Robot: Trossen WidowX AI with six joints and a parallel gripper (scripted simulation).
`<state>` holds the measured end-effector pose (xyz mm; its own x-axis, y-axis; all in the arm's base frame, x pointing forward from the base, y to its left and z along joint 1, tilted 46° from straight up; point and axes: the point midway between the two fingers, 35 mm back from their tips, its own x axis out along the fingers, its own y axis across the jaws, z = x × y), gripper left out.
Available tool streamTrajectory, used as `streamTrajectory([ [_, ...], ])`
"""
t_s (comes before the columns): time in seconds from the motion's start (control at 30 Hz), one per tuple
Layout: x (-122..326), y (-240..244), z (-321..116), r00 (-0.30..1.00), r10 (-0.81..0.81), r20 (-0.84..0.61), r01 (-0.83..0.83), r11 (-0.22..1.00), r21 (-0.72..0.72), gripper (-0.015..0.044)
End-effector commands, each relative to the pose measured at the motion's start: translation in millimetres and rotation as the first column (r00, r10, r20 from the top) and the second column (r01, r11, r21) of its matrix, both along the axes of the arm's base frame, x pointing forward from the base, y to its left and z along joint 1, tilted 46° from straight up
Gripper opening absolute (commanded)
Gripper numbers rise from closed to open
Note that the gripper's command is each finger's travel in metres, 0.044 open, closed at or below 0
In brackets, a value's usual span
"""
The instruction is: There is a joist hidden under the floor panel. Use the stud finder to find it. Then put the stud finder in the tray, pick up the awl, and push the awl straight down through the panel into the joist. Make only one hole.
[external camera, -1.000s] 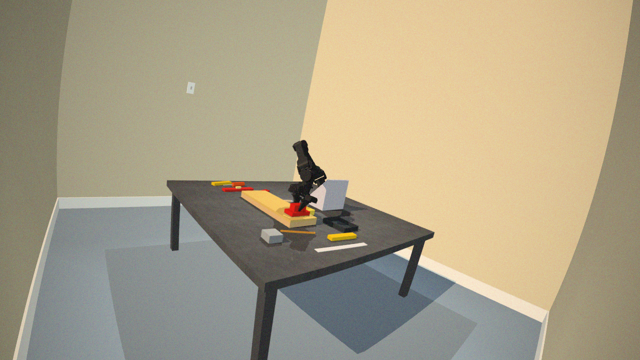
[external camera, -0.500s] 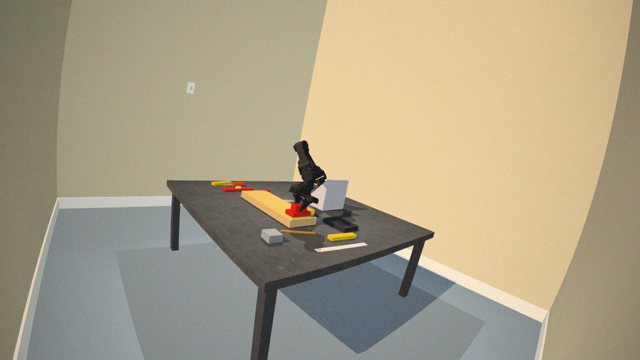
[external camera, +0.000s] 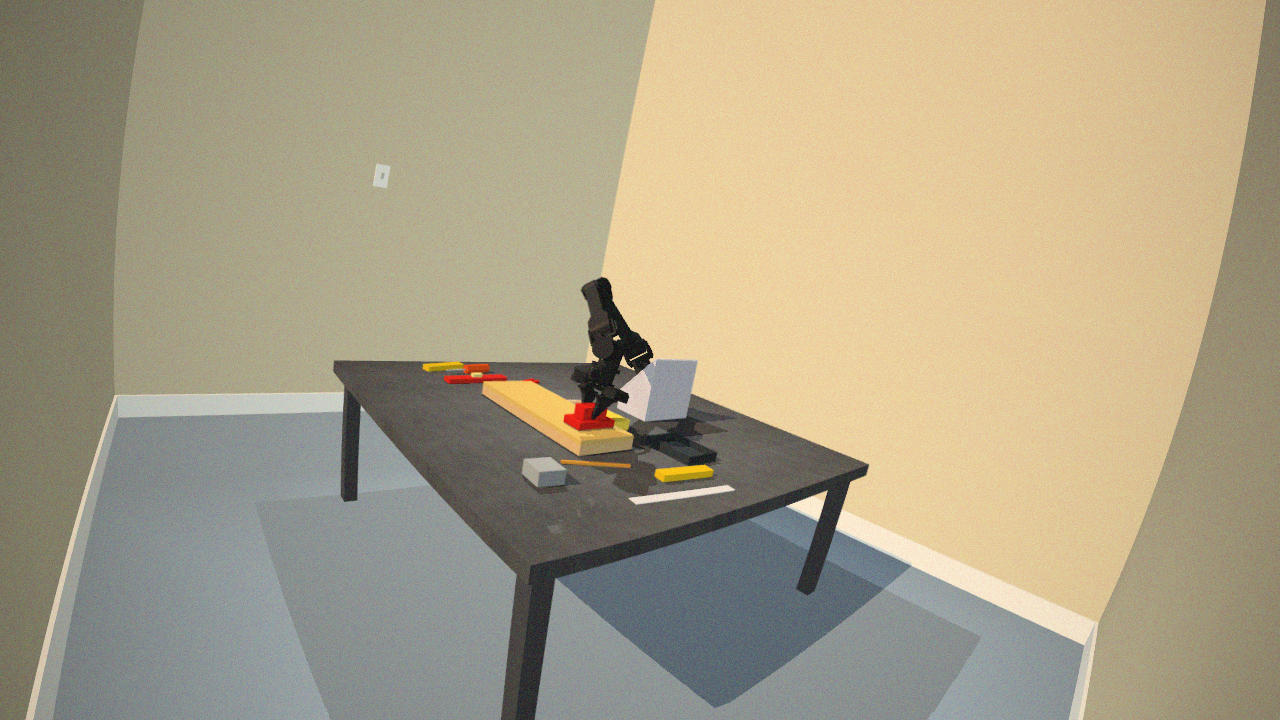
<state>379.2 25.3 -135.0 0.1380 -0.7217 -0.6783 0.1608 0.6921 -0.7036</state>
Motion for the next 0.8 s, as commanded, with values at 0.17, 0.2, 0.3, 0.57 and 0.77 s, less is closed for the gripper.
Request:
streamTrajectory([
  [0.17, -4, -18, 17, 1.000, 0.001, -0.001, -0.001, 1.000, -0.007, 0.0000],
  [0.2, -4, -20, 19, 1.000, 0.001, -0.002, -0.001, 1.000, -0.007, 0.0000],
  [0.3, -6, -25, 24, 1.000, 0.001, -0.002, -0.001, 1.000, -0.008, 0.0000],
  [0.57, -9, -40, 39, 1.000, 0.001, -0.003, -0.001, 1.000, -0.009, 0.0000],
  [0.77, -12, -51, 51, 1.000, 0.001, -0.003, -0.001, 1.000, -0.010, 0.0000],
])
